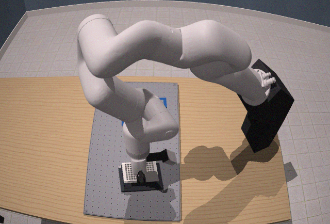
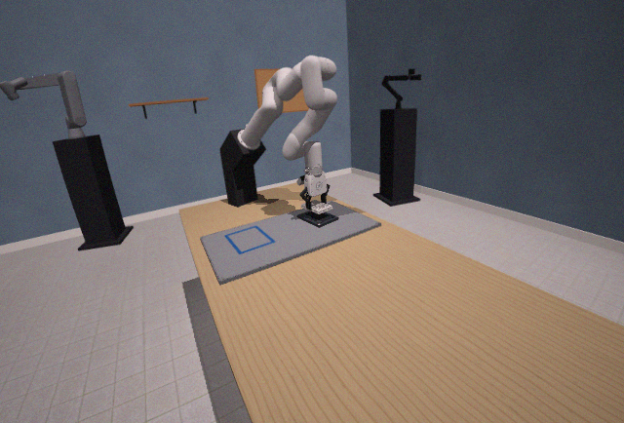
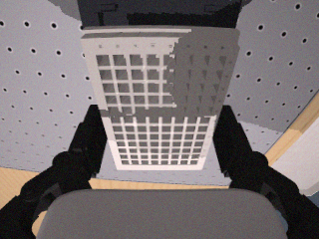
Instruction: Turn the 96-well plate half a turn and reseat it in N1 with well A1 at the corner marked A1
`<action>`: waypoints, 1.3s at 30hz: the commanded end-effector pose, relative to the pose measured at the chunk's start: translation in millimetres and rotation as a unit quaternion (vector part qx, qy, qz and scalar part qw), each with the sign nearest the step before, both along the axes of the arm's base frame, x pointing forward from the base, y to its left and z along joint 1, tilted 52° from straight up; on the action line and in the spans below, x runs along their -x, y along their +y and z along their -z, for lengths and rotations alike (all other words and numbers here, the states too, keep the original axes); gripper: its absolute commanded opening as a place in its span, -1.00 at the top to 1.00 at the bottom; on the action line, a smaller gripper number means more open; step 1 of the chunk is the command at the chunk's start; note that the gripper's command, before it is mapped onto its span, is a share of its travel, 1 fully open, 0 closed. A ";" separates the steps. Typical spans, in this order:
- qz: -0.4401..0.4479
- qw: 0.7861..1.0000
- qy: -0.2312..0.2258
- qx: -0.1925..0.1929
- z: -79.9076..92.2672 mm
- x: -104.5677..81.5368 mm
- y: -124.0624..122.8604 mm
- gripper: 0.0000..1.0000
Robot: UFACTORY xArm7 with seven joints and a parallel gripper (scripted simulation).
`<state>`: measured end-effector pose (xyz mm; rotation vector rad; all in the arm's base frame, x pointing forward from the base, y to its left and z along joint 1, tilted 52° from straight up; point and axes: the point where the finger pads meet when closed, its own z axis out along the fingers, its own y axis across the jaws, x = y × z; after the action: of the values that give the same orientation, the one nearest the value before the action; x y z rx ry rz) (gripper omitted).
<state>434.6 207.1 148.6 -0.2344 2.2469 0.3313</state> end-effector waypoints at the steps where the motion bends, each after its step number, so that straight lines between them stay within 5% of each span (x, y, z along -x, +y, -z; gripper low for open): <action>1: 0.002 1.000 0.000 0.003 -6.6 6.7 -2.8 1.00; 21: 0.002 1.000 0.000 0.003 -25.3 28.4 -11.9 1.00; 37: 0.002 1.000 0.000 0.003 -25.4 28.4 -11.9 1.00; 39: 0.023 0.999 0.010 -0.021 -23.5 27.2 -18.2 1.00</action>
<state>406.4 194.9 173.6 -0.2285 2.2476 0.3265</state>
